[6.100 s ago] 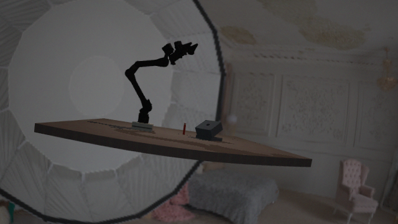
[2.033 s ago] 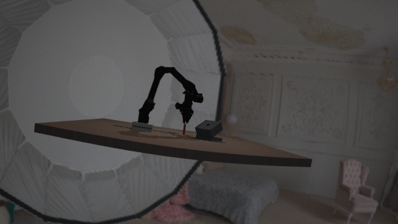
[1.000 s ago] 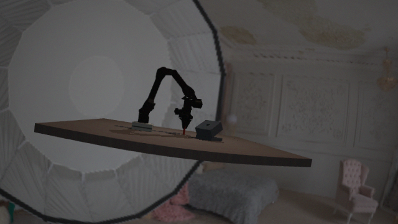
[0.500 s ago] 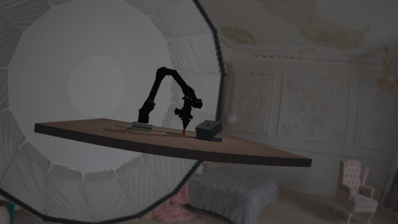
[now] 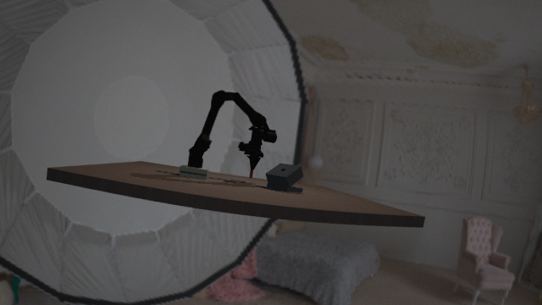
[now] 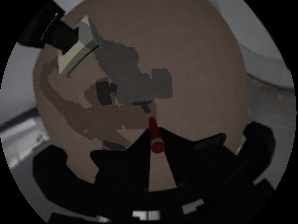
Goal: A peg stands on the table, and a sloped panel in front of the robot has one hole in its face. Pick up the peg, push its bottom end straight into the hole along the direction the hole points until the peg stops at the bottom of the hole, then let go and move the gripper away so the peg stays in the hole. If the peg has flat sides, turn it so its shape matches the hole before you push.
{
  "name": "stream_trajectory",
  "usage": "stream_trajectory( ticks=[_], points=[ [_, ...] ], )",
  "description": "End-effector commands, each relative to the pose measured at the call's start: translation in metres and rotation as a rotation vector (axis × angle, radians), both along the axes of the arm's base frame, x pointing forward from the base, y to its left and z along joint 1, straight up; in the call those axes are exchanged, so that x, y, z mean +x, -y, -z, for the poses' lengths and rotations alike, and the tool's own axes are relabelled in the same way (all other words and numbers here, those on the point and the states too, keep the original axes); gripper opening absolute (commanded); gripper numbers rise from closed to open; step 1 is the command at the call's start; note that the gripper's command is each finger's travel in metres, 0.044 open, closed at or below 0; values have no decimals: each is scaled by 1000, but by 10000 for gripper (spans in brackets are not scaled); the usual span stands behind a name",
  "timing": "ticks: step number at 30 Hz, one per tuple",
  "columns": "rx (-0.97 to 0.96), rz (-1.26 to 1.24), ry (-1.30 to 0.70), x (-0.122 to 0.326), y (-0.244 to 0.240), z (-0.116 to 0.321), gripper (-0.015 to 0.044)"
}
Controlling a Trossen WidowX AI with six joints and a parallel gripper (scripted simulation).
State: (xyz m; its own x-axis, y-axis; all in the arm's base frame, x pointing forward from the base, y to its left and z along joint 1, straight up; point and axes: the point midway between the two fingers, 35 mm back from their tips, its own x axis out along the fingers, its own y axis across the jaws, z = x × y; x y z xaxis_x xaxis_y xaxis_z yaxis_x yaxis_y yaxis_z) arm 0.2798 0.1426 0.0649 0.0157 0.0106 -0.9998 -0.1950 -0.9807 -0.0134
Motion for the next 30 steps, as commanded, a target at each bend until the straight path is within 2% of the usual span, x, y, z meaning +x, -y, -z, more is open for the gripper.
stream_trajectory(
  ticks=[1,9,30],
  points=[
    [8,-5,10,1,0,-22,0],
    [10,-7,9,0,1,-52,0],
    [60,122,6,14,16,-58,0]
  ],
)
